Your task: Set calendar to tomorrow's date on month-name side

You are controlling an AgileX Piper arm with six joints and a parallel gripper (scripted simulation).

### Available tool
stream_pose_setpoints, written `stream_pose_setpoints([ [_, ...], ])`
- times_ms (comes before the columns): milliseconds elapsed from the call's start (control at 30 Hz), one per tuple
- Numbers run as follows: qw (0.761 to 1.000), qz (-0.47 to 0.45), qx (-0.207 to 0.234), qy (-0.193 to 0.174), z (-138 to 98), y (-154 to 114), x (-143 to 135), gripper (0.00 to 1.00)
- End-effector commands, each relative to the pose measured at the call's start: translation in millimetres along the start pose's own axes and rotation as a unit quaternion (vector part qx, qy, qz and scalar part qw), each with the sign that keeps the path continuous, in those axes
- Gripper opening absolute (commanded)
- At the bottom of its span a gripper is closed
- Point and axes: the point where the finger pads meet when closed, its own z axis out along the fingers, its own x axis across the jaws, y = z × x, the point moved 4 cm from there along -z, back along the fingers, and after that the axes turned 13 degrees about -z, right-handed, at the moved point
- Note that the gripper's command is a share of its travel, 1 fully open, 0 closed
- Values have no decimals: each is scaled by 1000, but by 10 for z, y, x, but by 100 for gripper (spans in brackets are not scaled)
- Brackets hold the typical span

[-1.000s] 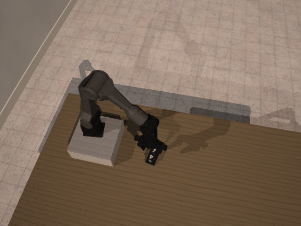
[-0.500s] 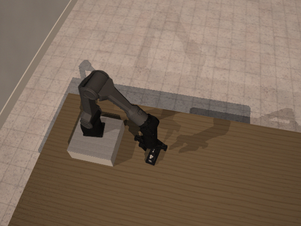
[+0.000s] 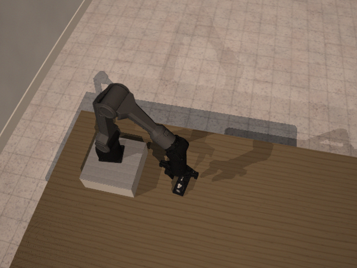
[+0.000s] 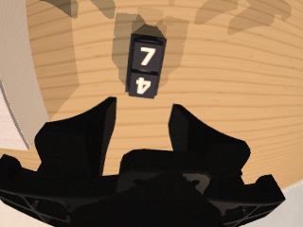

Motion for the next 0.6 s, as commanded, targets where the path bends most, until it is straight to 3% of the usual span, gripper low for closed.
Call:
stream_pose_setpoints([
  [0, 1000, 1, -1, 1, 9, -1, 3, 64],
  [567, 1000, 1, -1, 2, 90, -2, 9, 64],
])
